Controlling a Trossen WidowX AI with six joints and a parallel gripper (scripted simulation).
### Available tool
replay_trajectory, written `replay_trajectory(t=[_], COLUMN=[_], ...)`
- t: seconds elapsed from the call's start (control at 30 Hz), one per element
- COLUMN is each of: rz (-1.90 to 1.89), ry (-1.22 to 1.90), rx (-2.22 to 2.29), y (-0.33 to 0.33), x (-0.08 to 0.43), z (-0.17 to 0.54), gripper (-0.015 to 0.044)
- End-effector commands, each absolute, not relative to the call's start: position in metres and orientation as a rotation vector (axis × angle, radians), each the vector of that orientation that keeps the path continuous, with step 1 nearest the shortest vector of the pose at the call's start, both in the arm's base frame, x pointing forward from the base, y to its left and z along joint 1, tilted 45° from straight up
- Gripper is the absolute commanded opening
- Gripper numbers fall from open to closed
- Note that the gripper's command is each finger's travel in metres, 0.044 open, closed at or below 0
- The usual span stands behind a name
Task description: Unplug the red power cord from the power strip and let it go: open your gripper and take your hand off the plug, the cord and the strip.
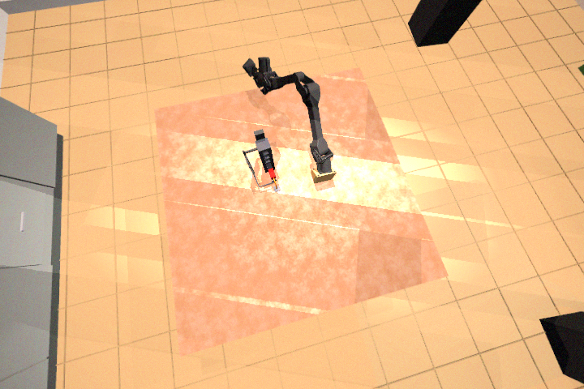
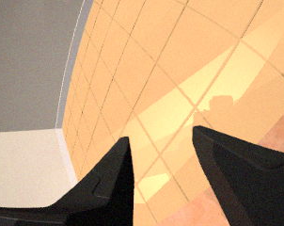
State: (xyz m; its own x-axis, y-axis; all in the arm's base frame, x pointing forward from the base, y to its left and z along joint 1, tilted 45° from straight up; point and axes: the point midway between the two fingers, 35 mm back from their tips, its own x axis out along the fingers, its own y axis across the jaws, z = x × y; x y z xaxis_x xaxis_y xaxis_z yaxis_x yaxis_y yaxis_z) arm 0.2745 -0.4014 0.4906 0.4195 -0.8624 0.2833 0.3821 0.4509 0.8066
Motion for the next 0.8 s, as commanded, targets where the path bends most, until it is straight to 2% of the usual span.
replay_trajectory(t=[0.0,0.77], rz=[-0.87,-0.698], ry=[-0.667,-0.054], rx=[0.695,0.415], y=[-0.383,-0.241], x=[0.303,0.439], z=[0.477,0.378], gripper=[0.016,0.016])
